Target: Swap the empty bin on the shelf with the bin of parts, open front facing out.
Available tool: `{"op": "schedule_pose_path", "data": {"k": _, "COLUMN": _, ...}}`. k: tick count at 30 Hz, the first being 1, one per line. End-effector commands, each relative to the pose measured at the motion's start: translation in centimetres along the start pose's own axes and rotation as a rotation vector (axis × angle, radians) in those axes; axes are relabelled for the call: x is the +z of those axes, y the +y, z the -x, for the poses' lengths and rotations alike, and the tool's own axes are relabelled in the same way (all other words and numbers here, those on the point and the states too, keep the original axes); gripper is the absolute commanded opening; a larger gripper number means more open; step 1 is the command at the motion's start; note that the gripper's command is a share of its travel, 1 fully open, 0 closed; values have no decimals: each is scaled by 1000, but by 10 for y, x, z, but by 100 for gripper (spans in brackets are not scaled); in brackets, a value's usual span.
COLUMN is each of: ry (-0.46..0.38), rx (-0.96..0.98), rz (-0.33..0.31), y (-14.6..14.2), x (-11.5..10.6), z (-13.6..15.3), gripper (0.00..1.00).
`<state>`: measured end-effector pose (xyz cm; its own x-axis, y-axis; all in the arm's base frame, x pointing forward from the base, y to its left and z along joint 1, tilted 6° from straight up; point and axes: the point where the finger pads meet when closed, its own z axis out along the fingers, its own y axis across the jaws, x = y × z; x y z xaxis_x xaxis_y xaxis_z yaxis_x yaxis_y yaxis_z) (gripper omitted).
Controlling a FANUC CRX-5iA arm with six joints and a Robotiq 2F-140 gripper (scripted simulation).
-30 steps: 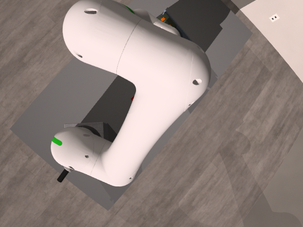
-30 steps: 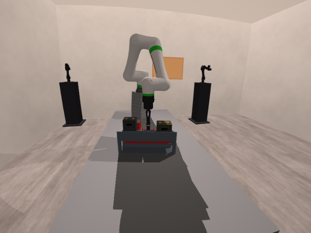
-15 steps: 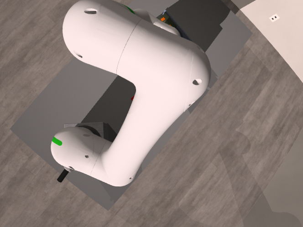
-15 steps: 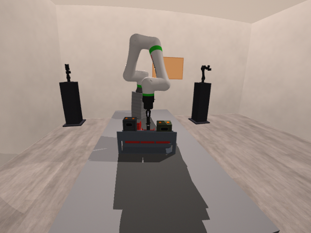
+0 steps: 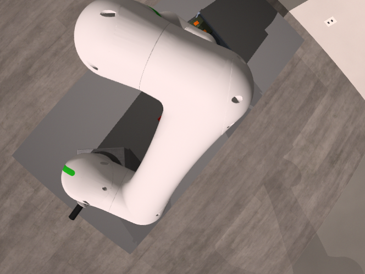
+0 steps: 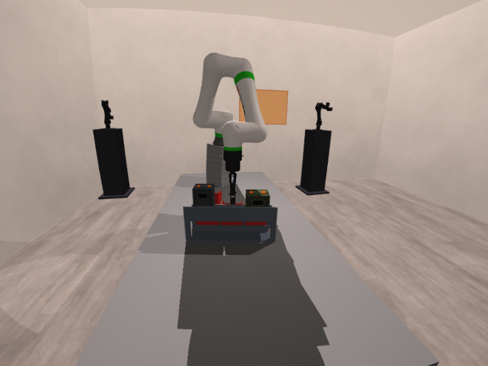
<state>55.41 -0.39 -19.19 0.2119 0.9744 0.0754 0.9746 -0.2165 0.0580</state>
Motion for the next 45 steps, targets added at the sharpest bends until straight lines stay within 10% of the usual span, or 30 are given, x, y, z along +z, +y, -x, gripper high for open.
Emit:
{"op": "schedule_pose_path", "data": {"k": 1, "ry": 1, "rx": 0, "rz": 2, "y": -1, "x": -1, "z": 0, "gripper": 10}}
{"op": "schedule_pose_path", "data": {"k": 45, "ry": 1, "rx": 0, "rz": 2, "y": -92, "x": -1, "z": 0, "gripper": 10}}
